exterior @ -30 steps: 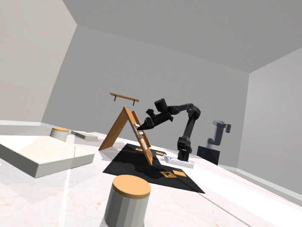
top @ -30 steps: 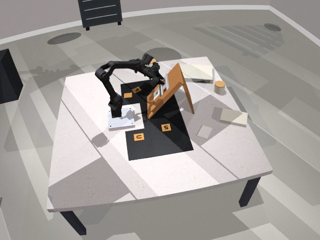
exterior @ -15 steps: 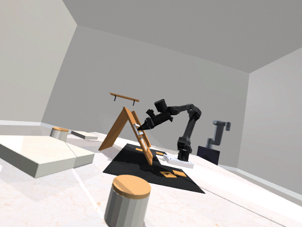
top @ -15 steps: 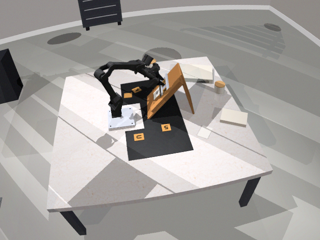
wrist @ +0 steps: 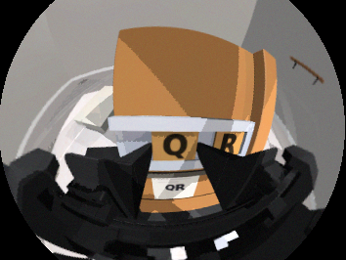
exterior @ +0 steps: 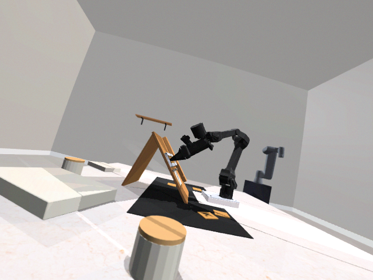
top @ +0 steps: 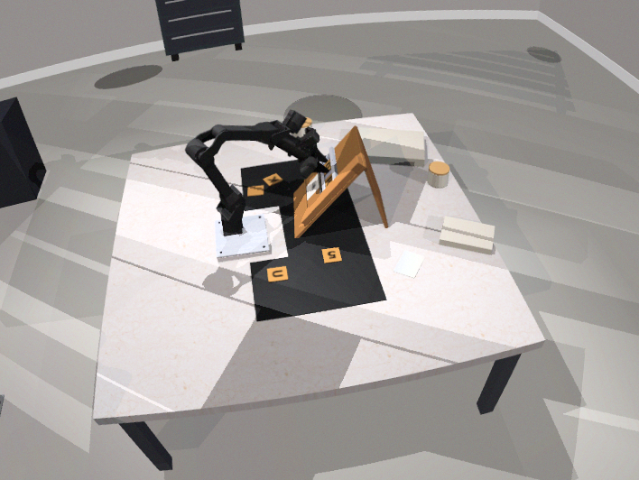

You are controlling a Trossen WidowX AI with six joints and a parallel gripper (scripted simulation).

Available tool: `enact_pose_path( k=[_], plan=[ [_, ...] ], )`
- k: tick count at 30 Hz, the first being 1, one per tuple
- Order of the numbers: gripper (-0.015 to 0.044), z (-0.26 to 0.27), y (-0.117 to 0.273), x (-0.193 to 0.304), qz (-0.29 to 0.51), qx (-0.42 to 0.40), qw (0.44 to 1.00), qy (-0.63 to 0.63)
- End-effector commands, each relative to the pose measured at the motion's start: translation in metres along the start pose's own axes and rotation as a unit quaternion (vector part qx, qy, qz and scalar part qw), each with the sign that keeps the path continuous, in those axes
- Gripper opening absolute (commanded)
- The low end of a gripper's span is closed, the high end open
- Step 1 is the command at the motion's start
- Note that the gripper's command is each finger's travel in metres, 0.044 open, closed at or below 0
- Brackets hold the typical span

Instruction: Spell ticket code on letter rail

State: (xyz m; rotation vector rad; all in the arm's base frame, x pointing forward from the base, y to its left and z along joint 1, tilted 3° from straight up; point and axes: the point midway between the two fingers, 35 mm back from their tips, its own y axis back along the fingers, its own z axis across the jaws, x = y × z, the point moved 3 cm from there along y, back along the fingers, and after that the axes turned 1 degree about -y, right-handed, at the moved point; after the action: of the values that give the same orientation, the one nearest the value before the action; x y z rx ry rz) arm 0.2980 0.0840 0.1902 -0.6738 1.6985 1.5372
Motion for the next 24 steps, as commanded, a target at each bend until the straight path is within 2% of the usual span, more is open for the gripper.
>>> enact_pose_path(
  k=[1, 24],
  plan=[
    [0.0, -0.003, 0.002, -0.002, -0.005, -0.003, 1.0, -0.001],
    [0.0, -0.017, 0.002, -0.003, -0.005, -0.002, 1.0, -0.001]
  ],
)
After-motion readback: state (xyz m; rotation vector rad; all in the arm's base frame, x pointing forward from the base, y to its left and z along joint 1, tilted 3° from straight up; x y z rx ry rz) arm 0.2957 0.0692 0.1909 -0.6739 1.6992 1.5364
